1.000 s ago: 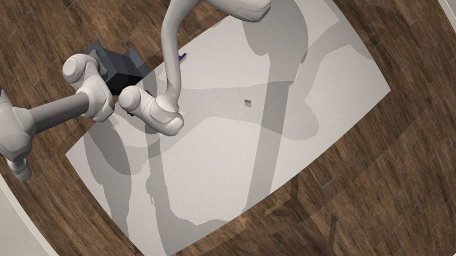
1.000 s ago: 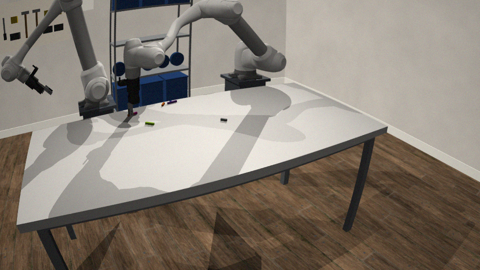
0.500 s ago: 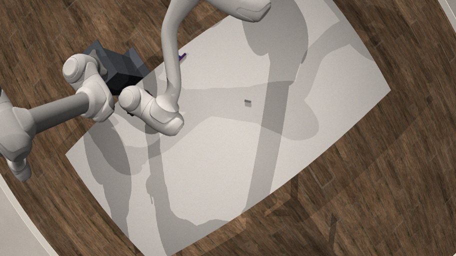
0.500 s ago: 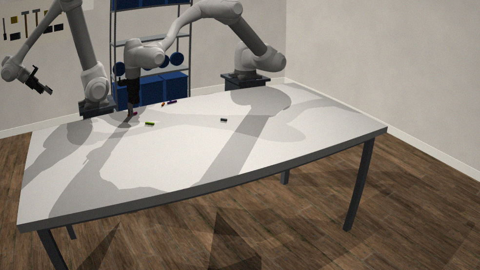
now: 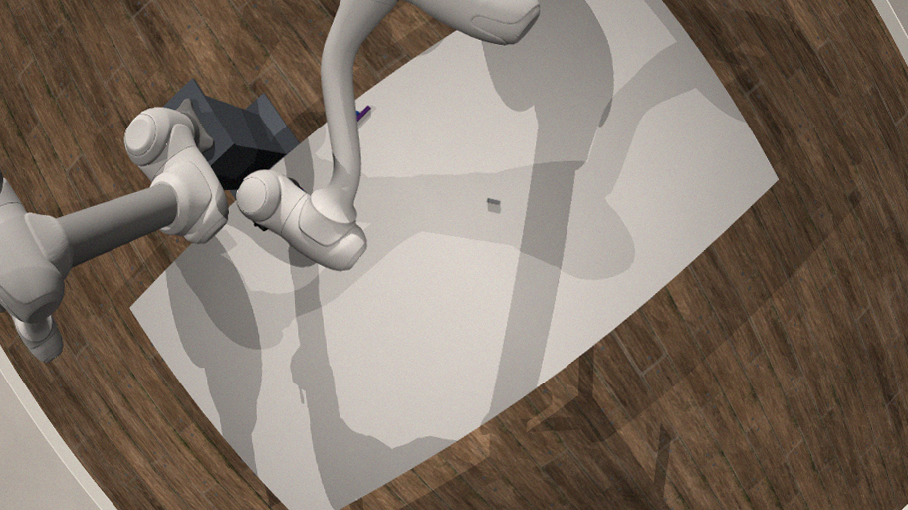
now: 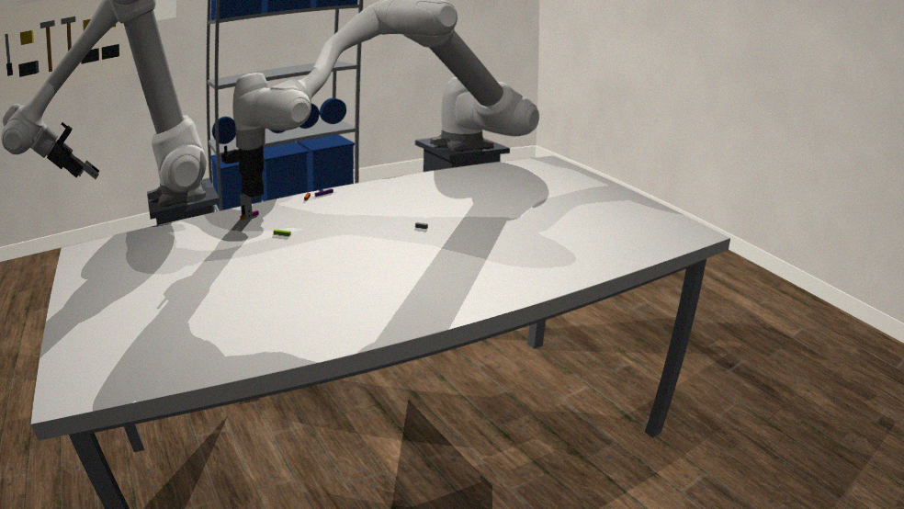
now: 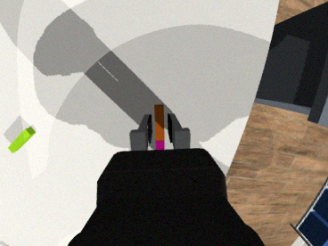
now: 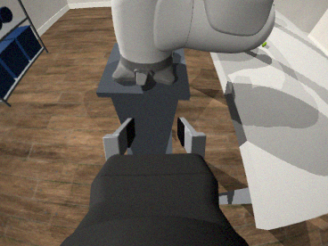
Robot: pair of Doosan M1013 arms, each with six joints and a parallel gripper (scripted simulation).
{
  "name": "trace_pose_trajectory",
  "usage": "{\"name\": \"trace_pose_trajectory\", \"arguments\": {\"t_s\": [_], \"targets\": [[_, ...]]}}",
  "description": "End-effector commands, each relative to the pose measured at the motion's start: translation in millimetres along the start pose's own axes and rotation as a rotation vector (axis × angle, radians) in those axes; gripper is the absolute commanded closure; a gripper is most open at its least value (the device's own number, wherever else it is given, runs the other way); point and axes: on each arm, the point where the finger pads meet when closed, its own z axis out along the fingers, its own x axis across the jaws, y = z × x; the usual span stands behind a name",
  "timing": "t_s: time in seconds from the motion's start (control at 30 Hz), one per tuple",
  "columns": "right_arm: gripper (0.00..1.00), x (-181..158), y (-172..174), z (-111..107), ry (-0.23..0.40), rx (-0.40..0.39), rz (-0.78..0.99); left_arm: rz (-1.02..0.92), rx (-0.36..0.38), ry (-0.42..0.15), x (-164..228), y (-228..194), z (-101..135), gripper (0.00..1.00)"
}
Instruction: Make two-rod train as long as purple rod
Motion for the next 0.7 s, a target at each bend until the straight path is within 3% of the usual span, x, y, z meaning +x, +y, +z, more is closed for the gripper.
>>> {"name": "trace_pose_trajectory", "arguments": {"t_s": [0.0, 0.4, 0.67], "targets": [[0.00, -3.5, -3.8, -0.1, -0.007, 0.007, -0.004, -0.001, 0.003, -0.004, -0.8, -0.2, -2.2, 0.46], [0.00, -3.5, -3.8, -0.1, -0.007, 0.007, -0.004, -0.001, 0.003, -0.004, -0.8, -0.1, -2.7, 0.46], [0.00, -3.5, -3.8, -0.1, -0.007, 0.007, -0.004, -0.001, 0.005, -0.004, -0.9, -1.4, -18.1, 0.46]]}}
